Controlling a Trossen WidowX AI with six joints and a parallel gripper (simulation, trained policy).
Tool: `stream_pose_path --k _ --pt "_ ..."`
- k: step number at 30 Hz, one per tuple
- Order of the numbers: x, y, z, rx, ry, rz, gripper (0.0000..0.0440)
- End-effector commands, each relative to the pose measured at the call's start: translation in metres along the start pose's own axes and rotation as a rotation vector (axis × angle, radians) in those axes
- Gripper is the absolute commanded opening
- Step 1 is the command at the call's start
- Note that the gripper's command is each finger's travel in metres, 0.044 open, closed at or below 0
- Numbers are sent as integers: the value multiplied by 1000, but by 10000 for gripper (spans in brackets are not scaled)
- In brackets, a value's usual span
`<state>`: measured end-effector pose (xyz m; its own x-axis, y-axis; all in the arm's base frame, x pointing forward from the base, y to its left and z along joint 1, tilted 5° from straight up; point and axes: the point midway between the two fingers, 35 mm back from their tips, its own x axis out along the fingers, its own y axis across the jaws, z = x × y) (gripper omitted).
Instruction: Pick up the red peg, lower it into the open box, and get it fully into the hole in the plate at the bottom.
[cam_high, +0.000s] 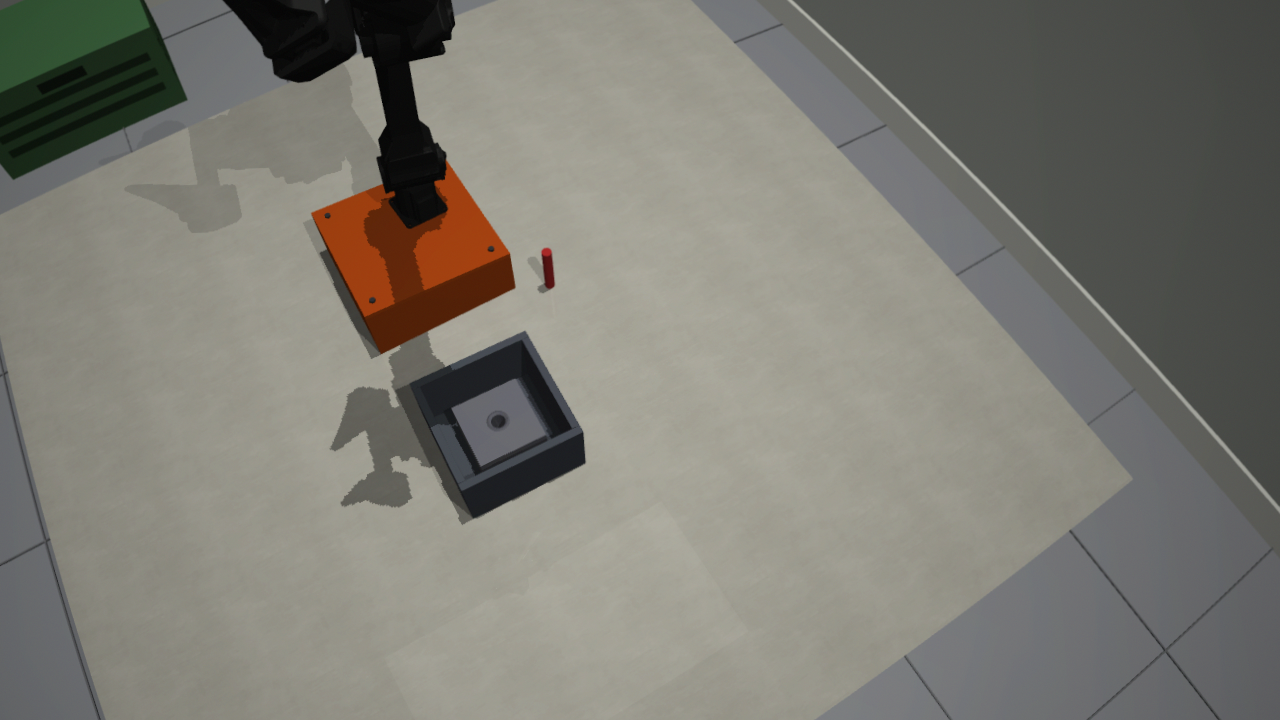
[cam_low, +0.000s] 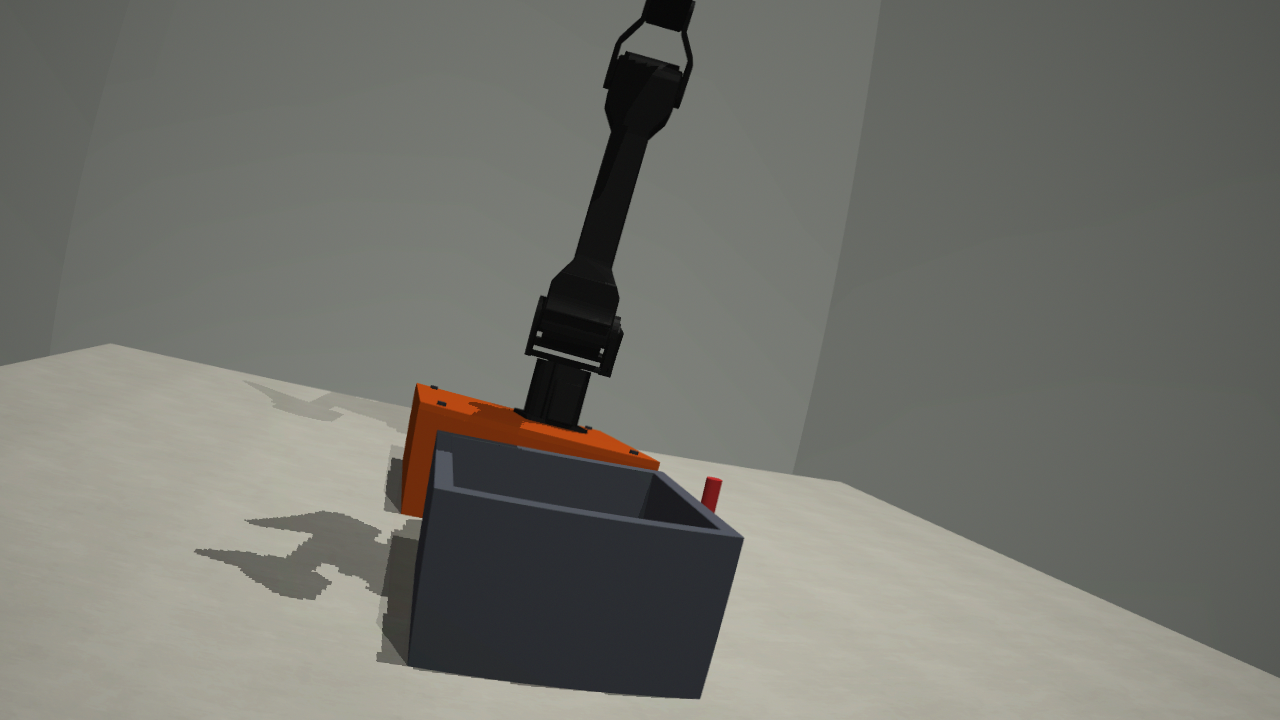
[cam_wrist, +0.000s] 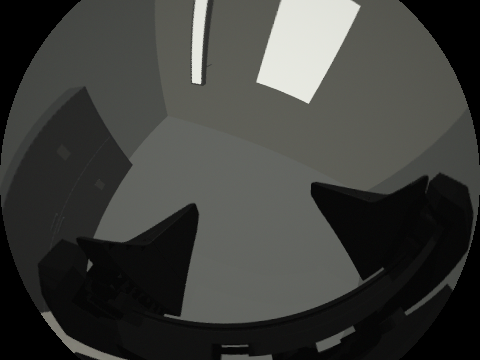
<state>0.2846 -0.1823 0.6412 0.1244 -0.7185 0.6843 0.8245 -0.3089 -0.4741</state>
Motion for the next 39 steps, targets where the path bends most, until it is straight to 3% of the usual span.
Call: stream_pose_path --k 1,19,39 --pt "-13 22 11 71 -31 87 440" --pt "-114 124 58 429 -71 594 440" --pt "-284 191 62 679 158 1191 440"
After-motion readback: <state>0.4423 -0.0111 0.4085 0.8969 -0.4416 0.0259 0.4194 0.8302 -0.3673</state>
